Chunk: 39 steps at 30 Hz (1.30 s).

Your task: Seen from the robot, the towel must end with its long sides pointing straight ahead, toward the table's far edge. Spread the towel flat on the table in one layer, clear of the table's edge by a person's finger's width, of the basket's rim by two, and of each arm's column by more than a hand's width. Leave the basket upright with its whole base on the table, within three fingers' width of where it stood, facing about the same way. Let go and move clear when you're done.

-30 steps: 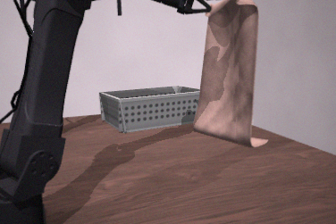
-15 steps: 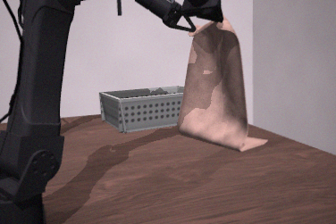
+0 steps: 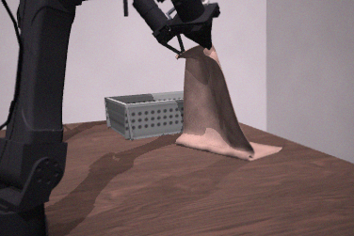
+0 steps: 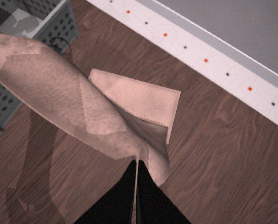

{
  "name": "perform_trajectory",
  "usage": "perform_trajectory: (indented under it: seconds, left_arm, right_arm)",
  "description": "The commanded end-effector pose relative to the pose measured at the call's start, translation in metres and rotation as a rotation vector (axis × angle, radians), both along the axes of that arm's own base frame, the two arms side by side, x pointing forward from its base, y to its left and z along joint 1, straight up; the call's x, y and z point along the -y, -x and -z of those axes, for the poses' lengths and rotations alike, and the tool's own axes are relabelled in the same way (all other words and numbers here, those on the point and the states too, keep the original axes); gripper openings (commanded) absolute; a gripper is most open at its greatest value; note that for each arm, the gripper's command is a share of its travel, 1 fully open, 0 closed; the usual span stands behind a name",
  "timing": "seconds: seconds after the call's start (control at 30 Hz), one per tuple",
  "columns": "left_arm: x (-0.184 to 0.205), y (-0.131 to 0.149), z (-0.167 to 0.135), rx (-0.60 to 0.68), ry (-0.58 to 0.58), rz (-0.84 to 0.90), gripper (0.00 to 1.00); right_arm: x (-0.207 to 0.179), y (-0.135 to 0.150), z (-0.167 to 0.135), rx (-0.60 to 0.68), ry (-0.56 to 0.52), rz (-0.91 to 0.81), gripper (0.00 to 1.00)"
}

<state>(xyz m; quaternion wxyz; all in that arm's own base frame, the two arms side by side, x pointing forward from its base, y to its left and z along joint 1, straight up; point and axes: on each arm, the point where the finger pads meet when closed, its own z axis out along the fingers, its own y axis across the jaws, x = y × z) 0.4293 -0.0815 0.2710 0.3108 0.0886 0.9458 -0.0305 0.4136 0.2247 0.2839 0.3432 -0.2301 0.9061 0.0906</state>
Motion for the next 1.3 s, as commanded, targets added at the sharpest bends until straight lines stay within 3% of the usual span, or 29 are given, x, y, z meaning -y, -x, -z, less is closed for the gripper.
perform_trajectory:
  seconds: [0.0, 0.13, 0.17, 0.23, 0.27, 0.4, 0.43, 0.5, 0.53, 0.6, 0.63, 0.7, 0.83, 0.93, 0.97, 1.0, 1.27]
  left_arm:
    - [0.003, 0.026, 0.003, -0.002, -0.009, 0.018, 0.00]
    - [0.006, 0.041, 0.019, 0.001, -0.009, 0.032, 0.00]
    - [0.008, 0.056, 0.035, 0.001, -0.010, 0.047, 0.00]
    - [0.008, 0.056, 0.035, 0.001, -0.010, 0.047, 0.00]
    - [0.011, 0.072, 0.052, 0.000, -0.009, 0.064, 0.00]
    - [0.004, 0.070, 0.052, 0.000, -0.009, 0.044, 0.00]
    - [0.013, 0.087, 0.068, 0.000, -0.009, 0.081, 0.00]
    - [0.013, 0.087, 0.068, 0.000, -0.009, 0.081, 0.00]
    - [0.016, 0.103, 0.084, 0.000, -0.009, 0.100, 0.00]
    - [0.016, 0.103, 0.084, 0.000, -0.009, 0.100, 0.00]
    - [0.018, 0.118, 0.100, 0.000, -0.009, 0.121, 0.00]
    - [0.018, 0.118, 0.100, 0.000, -0.009, 0.121, 0.00]
    - [0.023, 0.147, 0.131, -0.001, -0.008, 0.165, 0.00]
    - [0.023, 0.147, 0.131, -0.001, -0.008, 0.165, 0.00]
    - [0.021, 0.139, 0.118, 0.031, 0.001, 0.148, 0.00]
    - [0.026, 0.161, 0.145, -0.001, -0.008, 0.190, 0.00]
    - [0.030, 0.187, 0.173, -0.002, -0.008, 0.241, 0.00]
  right_arm:
    - [0.006, 0.032, 0.018, -0.080, 0.061, -0.021, 0.00]
    - [0.004, 0.048, 0.034, -0.094, 0.070, -0.042, 0.00]
    - [0.000, 0.059, 0.047, -0.071, 0.058, -0.065, 0.00]
    - [0.000, 0.059, 0.047, -0.071, 0.058, -0.065, 0.00]
    - [-0.001, 0.075, 0.063, -0.070, 0.060, -0.089, 0.00]
    - [0.005, 0.071, 0.063, -0.071, 0.059, -0.069, 0.00]
    - [-0.003, 0.091, 0.080, -0.070, 0.061, -0.115, 0.00]
    - [-0.003, 0.091, 0.080, -0.070, 0.061, -0.115, 0.00]
    - [-0.004, 0.106, 0.096, -0.069, 0.062, -0.142, 0.00]
    - [-0.004, 0.106, 0.096, -0.069, 0.062, -0.142, 0.00]
    - [-0.006, 0.122, 0.112, -0.068, 0.063, -0.170, 0.00]
    - [-0.006, 0.122, 0.112, -0.069, 0.063, -0.170, 0.00]
    - [-0.009, 0.151, 0.142, -0.067, 0.066, -0.229, 0.00]
    - [-0.009, 0.151, 0.142, -0.067, 0.066, -0.229, 0.00]
    - [-0.004, 0.147, 0.142, -0.068, 0.065, -0.208, 0.00]
    - [-0.010, 0.165, 0.157, -0.066, 0.067, -0.259, 0.00]
    - [-0.013, 0.192, 0.184, -0.065, 0.069, -0.322, 0.00]
